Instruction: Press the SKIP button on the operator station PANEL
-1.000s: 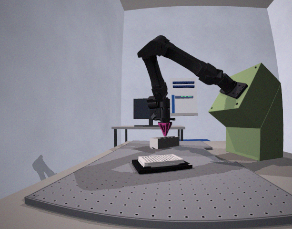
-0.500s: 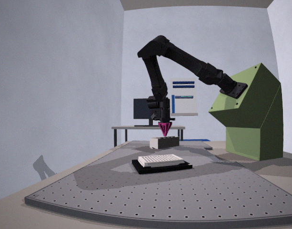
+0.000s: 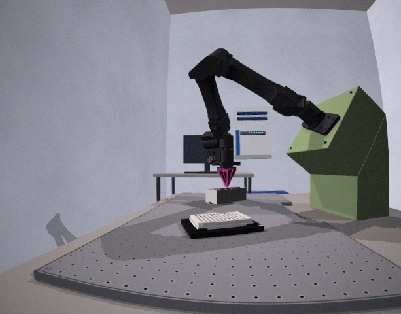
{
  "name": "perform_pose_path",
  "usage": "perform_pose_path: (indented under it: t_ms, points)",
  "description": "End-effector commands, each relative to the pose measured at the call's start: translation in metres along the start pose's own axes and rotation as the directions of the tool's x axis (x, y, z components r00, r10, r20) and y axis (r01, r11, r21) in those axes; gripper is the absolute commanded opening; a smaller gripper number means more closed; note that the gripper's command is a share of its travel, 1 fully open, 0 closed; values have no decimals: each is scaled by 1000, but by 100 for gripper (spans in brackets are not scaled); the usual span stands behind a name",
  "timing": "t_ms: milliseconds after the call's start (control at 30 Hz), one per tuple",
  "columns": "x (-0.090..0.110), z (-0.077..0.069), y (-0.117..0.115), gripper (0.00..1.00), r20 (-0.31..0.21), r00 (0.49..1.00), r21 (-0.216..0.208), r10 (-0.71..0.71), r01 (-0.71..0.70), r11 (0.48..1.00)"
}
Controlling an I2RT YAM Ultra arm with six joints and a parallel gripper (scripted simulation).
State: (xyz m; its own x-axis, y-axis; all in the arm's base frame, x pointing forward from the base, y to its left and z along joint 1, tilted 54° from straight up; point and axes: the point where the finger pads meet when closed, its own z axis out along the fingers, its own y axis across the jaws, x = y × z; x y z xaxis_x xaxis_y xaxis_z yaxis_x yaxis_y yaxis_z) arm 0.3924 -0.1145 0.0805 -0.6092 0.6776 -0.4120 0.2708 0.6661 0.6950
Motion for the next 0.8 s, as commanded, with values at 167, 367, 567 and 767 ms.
perform_pose_path:
  t_ms: [167,367,567,767]
  points:
    - [0,-6,-6,0,24,1000,12,8,-8,1000]
    - [6,2,-11,0,0,1000,17,26,-26,1000]
    - [1,-1,-5,0,18,1000,11,8,-8,1000]
    - [7,6,-12,0,-2,1000,17,27,-27,999]
